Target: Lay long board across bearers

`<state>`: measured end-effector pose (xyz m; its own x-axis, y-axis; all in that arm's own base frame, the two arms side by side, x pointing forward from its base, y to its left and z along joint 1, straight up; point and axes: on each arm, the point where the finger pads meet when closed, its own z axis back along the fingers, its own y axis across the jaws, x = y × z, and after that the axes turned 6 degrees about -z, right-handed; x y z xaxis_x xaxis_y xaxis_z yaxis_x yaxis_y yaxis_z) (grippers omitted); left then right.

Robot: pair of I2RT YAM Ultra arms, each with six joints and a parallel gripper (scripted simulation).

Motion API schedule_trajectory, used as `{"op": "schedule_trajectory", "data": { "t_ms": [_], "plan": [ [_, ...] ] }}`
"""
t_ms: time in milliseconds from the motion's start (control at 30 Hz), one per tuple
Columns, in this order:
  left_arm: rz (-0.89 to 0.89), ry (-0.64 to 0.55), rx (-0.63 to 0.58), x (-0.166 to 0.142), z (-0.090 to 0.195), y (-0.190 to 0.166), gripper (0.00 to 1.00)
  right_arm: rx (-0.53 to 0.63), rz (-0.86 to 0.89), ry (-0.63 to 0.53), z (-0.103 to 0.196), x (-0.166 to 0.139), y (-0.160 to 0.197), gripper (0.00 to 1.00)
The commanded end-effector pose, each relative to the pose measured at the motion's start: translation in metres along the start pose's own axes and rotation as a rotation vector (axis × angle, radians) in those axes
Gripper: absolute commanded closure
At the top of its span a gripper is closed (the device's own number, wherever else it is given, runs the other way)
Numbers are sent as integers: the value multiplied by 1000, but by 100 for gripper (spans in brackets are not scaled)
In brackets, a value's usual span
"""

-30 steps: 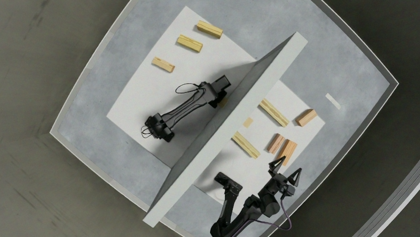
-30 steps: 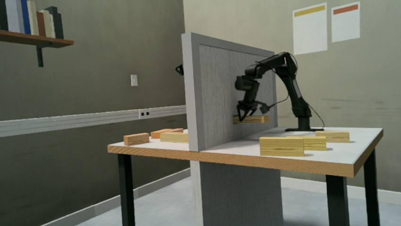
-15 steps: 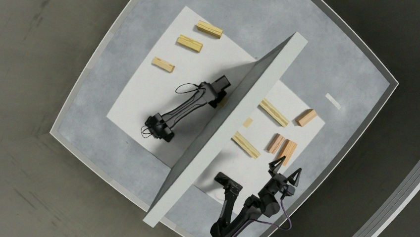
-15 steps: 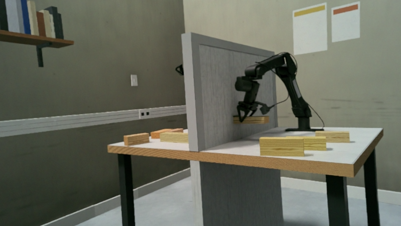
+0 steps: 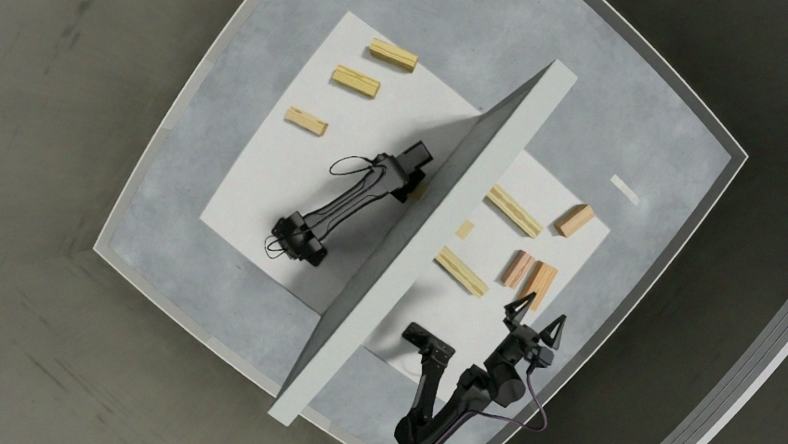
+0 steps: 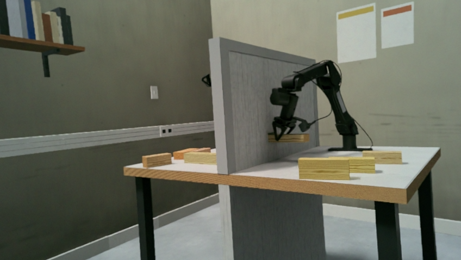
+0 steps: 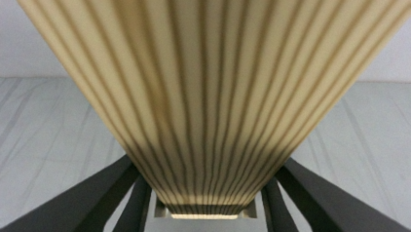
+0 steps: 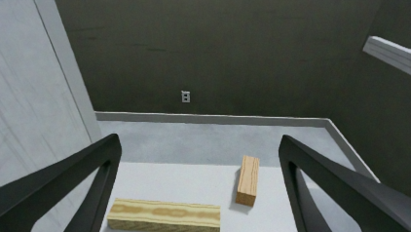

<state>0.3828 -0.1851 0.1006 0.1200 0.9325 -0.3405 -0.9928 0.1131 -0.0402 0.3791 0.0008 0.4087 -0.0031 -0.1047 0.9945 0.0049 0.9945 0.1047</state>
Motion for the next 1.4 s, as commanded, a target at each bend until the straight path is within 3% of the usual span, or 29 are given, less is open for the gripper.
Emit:
{"op": "schedule_trajectory", "data": {
  "t_ms": [0,33,67,200,1133,1167,1200,1333,1367],
  "plan": [
    [-14,53,-40,-15,9,-10,100,-12,1,-41,10,21,-3,0],
    [-23,58,-67,-19,19,-14,100,-12,1,-41,10,21,-3,0],
    [-28,61,-81,-21,25,-14,26,-12,1,-41,10,21,-3,0],
    [0,43,-3,-11,3,-2,26,-12,1,-41,10,21,-3,0],
    [2,40,1,-10,3,-1,26,-12,1,-41,10,21,-3,0],
    [-19,51,-49,-12,25,-10,26,-12,1,-41,10,21,-3,0],
    [-23,51,-48,-14,28,-6,26,-12,1,-41,10,21,-3,0],
    [-20,45,-50,-11,35,-6,26,-12,1,-41,10,21,-3,0],
    [-13,43,-32,-8,23,-8,26,-12,1,-41,10,21,-3,0]
  ]
}}
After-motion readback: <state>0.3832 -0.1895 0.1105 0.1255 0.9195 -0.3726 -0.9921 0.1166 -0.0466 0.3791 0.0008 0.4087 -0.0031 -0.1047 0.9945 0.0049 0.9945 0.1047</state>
